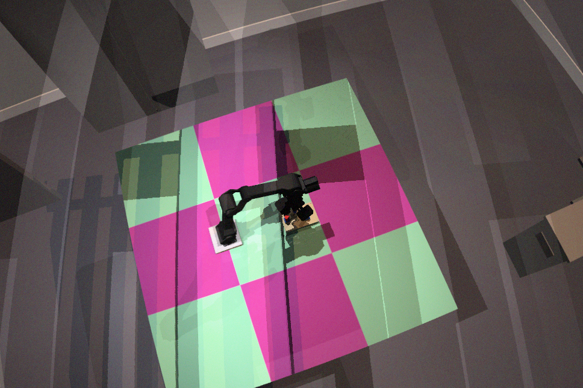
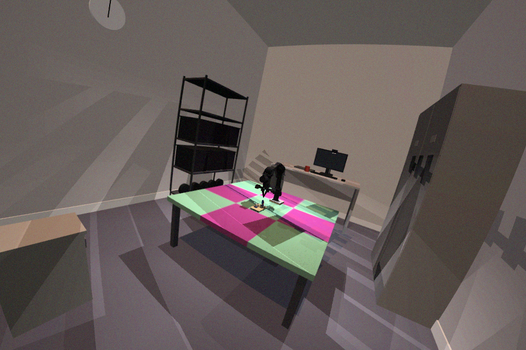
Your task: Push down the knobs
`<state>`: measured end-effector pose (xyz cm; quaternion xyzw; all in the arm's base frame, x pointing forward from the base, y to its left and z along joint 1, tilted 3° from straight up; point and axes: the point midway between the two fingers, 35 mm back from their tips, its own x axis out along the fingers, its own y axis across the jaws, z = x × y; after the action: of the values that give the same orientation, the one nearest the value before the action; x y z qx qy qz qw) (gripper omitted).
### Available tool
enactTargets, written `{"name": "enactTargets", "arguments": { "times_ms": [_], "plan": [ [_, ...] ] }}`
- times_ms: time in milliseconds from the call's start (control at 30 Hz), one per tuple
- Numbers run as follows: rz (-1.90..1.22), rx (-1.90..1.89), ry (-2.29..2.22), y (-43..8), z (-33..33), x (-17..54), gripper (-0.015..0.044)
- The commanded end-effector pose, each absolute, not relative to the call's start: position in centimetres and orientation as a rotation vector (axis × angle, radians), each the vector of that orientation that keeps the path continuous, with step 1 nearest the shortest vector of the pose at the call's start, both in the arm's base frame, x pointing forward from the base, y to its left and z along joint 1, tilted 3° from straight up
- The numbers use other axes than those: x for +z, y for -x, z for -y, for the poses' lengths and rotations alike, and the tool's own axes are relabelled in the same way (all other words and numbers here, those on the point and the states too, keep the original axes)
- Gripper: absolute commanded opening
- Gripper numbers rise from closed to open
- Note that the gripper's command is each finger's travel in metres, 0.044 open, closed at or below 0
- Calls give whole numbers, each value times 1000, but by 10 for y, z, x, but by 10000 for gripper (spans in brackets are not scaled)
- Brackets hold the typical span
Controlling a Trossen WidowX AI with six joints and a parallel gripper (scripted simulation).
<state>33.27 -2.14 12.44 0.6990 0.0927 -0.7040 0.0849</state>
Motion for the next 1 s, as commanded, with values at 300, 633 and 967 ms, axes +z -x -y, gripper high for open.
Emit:
{"name": "enactTargets", "arguments": {
  "times_ms": [300, 633, 967],
  "plan": [
    [-278, -2114, -2081, -331, 20, 104, 0],
    [-278, -2114, -2081, -331, 20, 101, 0],
    [-278, -2114, -2081, -331, 20, 102, 0]
  ]
}}
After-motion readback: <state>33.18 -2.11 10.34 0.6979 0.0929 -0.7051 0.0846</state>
